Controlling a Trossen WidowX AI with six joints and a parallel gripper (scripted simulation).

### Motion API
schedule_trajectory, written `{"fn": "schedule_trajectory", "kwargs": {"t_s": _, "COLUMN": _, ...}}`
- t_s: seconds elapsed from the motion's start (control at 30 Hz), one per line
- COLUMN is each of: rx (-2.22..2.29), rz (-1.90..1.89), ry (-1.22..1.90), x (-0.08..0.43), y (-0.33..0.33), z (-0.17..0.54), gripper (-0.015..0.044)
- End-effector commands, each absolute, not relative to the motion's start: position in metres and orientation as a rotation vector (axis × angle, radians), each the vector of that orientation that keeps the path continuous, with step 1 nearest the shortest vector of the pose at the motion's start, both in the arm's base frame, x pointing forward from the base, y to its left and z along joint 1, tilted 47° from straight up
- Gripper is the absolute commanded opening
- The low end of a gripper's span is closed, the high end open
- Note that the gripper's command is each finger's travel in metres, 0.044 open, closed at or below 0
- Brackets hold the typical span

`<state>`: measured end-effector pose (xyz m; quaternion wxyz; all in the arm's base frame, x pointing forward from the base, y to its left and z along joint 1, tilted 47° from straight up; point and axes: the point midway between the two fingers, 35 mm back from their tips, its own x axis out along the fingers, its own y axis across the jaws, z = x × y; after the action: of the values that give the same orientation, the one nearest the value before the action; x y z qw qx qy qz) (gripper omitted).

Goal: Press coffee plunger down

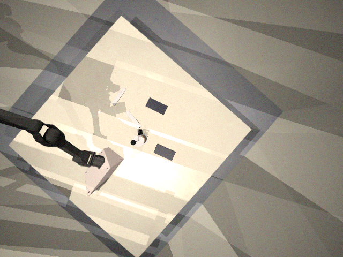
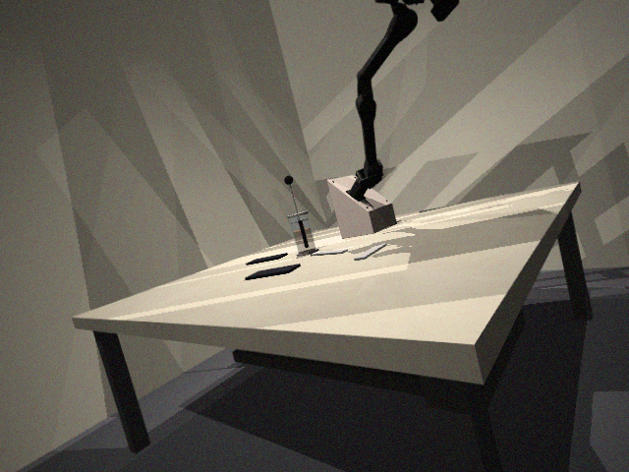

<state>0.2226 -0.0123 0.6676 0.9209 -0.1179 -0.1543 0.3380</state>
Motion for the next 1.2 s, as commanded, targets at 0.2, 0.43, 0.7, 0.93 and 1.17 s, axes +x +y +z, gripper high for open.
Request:
{"fn": "schedule_trajectory", "kwargs": {"t_s": 0.2, "rx": -0.276, "rz": 0.538, "ry": -0.397, "x": 0.194, "y": -0.018, "z": 0.685, "gripper": 0.044}}
{"fn": "schedule_trajectory", "kwargs": {"t_s": 0.43, "rx": -0.367, "rz": 0.308, "ry": -0.554, "x": 0.151, "y": -0.012, "z": 0.706, "gripper": 0.044}}
{"fn": "schedule_trajectory", "kwargs": {"t_s": 0.7, "rx": -0.501, "rz": 0.099, "ry": -0.67, "x": 0.119, "y": 0.026, "z": 0.715, "gripper": 0.044}}
{"fn": "schedule_trajectory", "kwargs": {"t_s": 0.93, "rx": -0.632, "rz": -0.044, "ry": -0.701, "x": 0.121, "y": 0.054, "z": 0.708, "gripper": 0.044}}
{"fn": "schedule_trajectory", "kwargs": {"t_s": 1.17, "rx": -0.786, "rz": -0.108, "ry": -0.699, "x": 0.147, "y": 0.092, "z": 0.688, "gripper": 0.044}}
